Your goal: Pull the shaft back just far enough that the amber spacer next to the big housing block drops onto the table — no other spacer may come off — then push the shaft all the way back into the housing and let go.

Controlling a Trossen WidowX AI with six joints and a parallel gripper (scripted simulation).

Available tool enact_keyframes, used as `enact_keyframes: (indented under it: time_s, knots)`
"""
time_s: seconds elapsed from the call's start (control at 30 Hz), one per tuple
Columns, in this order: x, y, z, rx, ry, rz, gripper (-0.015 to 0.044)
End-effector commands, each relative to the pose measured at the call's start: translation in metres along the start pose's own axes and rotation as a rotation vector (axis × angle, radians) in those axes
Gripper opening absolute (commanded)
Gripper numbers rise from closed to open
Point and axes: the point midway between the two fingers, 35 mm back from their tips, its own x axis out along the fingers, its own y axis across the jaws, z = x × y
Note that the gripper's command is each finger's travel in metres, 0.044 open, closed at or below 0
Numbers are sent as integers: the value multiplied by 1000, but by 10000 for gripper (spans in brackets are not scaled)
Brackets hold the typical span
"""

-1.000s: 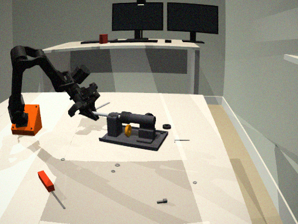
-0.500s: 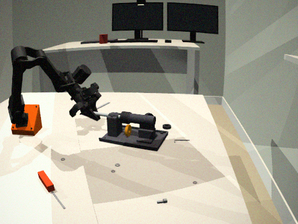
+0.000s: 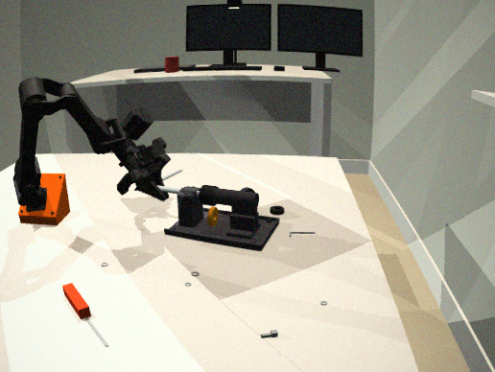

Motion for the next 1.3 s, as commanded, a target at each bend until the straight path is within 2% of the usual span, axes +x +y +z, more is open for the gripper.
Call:
enact_keyframes:
  time_s: [0.0,1.27]
  knots:
    - [1,0,2,-1,-1,2,0]
    - [12,0,13,-1,-2,2,0]
